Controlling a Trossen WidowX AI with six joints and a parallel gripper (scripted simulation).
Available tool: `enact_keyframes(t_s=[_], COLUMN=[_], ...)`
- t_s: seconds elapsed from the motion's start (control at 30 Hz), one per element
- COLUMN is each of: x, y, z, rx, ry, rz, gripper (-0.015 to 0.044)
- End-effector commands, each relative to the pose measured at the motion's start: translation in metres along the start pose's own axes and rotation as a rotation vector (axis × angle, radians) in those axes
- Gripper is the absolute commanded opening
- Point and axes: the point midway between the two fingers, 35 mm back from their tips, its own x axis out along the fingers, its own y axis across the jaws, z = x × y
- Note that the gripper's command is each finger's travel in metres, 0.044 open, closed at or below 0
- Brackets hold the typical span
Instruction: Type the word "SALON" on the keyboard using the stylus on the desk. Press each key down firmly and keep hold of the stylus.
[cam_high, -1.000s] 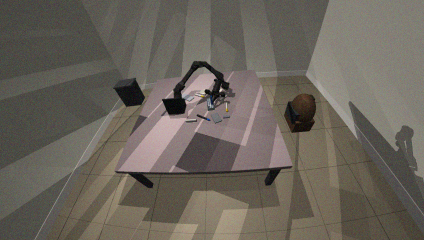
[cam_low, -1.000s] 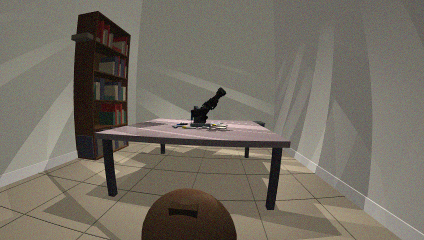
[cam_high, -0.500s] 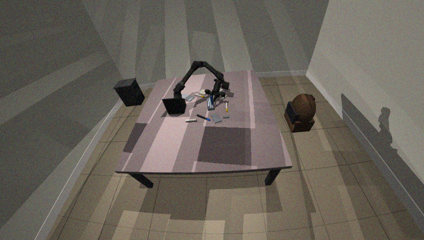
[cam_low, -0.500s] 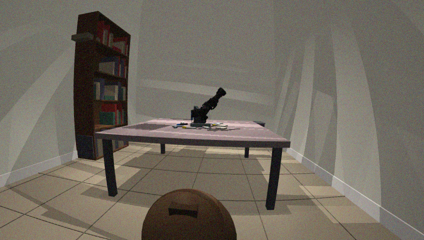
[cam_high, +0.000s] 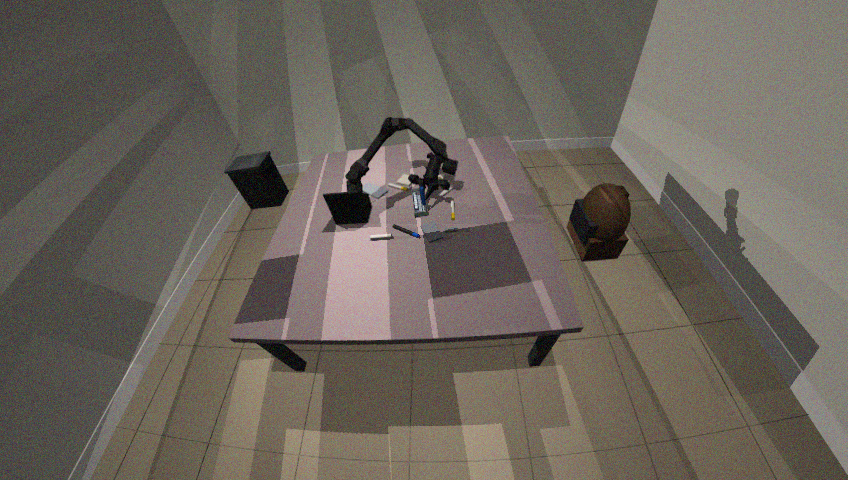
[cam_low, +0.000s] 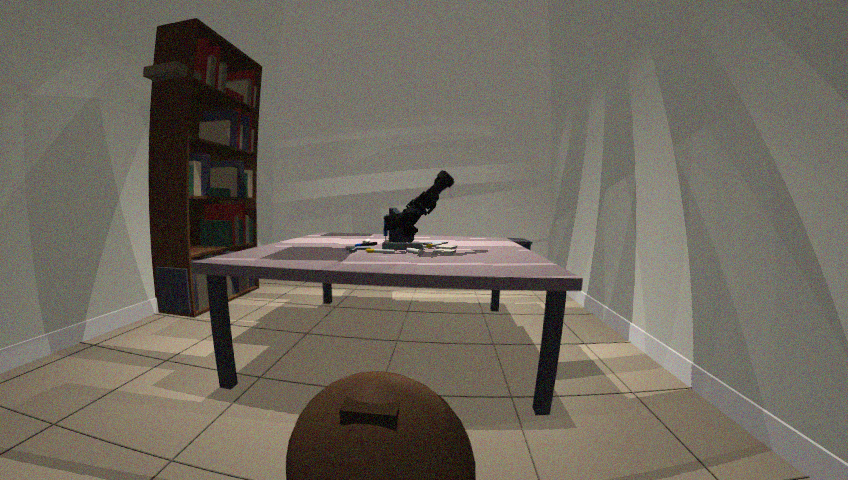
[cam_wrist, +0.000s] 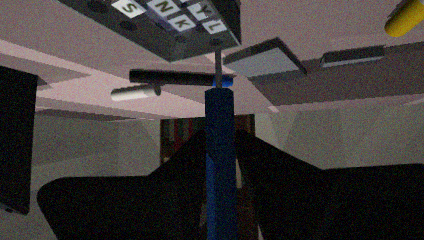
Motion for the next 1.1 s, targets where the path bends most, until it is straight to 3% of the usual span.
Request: enact_keyframes(t_s=[0.0, 1.07], x=[0.0021, 0.0074], y=[0.0024, 0.0025], z=[-0.0001, 0.0091], rx=[0.004, 0.004], ry=[-0.002, -0.003], rz=[0.004, 0.005], gripper=[0.0081, 0.0081])
